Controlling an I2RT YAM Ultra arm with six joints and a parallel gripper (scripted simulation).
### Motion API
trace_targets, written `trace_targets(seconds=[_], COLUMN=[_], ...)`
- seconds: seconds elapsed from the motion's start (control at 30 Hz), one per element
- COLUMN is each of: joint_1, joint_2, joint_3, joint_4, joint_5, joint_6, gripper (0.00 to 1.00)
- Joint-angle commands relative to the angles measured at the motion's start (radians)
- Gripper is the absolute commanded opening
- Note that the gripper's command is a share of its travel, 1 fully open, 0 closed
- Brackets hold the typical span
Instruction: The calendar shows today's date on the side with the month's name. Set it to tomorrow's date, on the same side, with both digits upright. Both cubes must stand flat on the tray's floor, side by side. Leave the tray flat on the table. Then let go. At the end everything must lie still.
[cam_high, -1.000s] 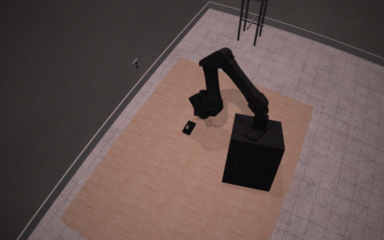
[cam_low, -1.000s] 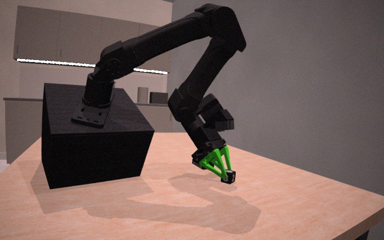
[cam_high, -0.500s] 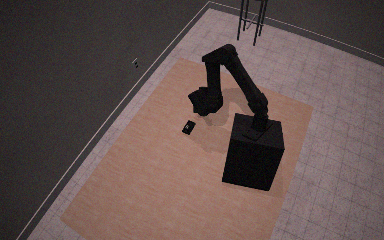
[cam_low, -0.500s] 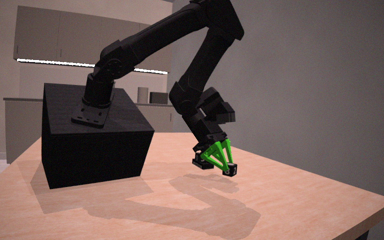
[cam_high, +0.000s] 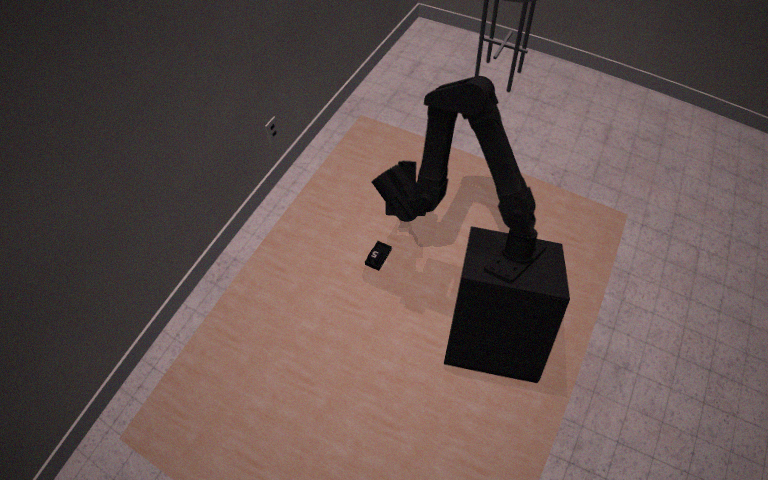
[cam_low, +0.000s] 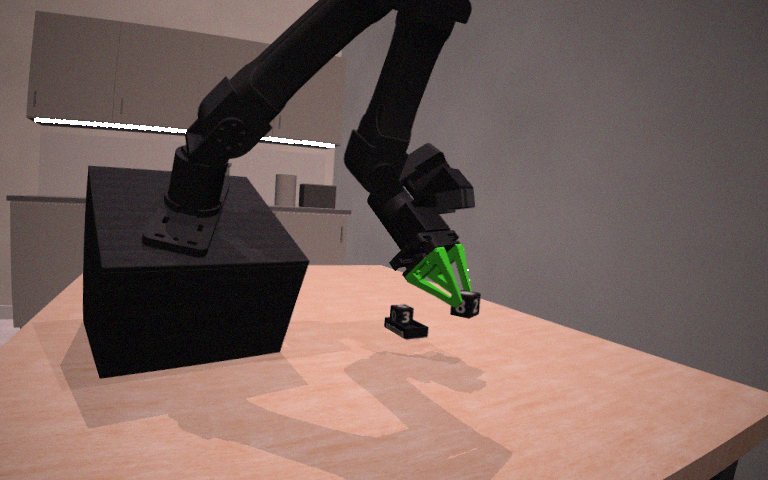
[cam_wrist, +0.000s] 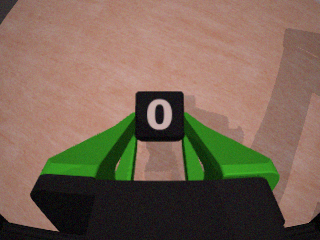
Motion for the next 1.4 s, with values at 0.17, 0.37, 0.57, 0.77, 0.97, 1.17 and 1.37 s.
trace_targets(seconds=[0.17,0.37,0.57,0.77,0.97,1.17,1.37], joint_1=[0.012,0.012,0.006,-0.014,-0.042,-0.052,-0.056], joint_2=[-0.020,-0.020,-0.038,-0.093,-0.172,-0.201,-0.208], joint_3=[0.000,0.000,0.012,0.052,0.108,0.129,0.136], joint_4=[-0.061,-0.061,-0.116,-0.291,-0.540,-0.635,-0.659], joint_5=[0.020,0.020,-0.001,-0.065,-0.158,-0.193,-0.204], joint_6=[0.023,0.023,0.042,0.102,0.187,0.219,0.227], gripper=[0.26,0.26,0.26,0.26,0.26,0.26,0.26])
